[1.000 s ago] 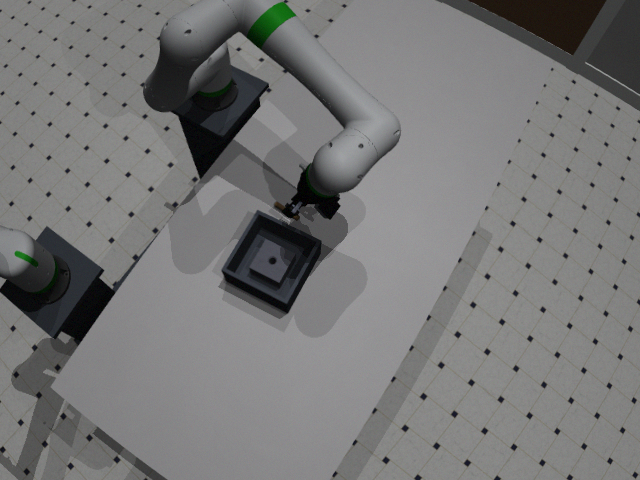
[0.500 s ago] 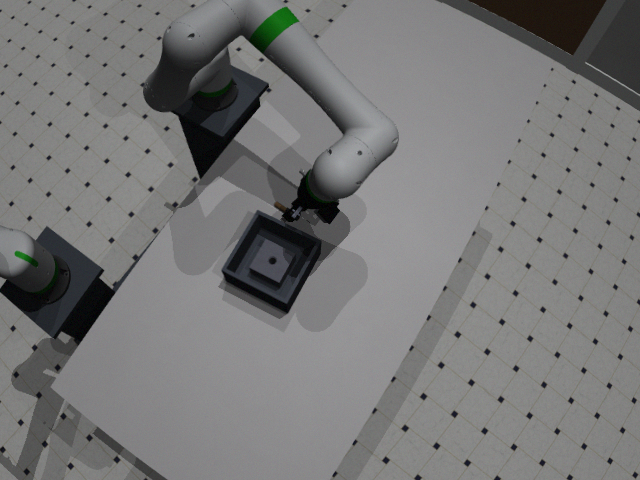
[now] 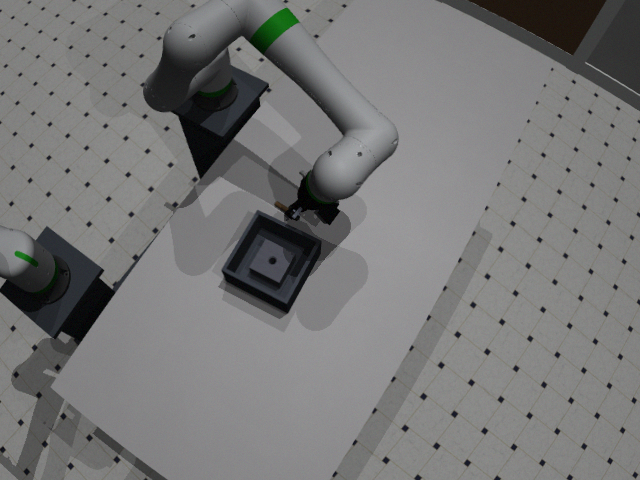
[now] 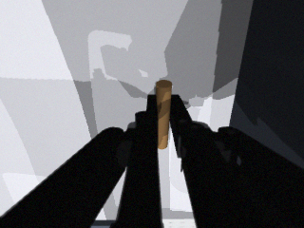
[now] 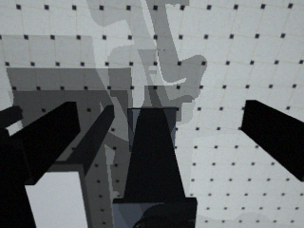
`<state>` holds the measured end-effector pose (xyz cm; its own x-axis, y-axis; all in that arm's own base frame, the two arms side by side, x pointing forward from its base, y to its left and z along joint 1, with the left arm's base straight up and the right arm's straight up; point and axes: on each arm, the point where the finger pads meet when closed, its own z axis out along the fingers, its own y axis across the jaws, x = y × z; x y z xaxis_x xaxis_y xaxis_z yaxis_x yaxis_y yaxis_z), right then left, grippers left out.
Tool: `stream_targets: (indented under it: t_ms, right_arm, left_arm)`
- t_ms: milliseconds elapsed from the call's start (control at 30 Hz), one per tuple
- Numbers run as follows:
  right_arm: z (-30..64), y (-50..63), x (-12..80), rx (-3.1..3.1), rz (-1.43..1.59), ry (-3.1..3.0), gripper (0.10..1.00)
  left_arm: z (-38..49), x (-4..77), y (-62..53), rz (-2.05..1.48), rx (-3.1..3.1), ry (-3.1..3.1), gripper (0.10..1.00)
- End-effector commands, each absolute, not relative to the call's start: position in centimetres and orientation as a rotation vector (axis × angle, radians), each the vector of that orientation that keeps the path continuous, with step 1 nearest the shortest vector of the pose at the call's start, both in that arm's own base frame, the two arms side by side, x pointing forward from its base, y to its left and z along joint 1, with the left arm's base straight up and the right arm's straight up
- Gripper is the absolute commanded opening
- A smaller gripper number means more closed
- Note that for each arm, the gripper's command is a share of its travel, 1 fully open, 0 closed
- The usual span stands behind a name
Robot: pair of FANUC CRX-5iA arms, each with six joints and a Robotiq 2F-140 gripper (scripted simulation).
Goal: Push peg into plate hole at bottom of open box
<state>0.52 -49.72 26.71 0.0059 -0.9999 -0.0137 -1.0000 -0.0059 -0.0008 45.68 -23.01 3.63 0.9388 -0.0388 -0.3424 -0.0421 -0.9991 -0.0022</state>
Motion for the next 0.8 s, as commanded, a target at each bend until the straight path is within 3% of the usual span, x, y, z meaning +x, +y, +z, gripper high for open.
stream_targets:
  t_ms: [0,767]
  right_arm:
    - [27.2,-50.0,0.3,-2.228,0.0,2.215,1.0]
    - [27.2,-50.0,0.3,-2.228,0.0,2.215,1.0]
  left_arm:
    - [4.1,45.8,-23.3,0.537,-3.09,0.072,0.099]
    - [9.7,45.7,-23.3,0.537,-3.09,0.073,0.099]
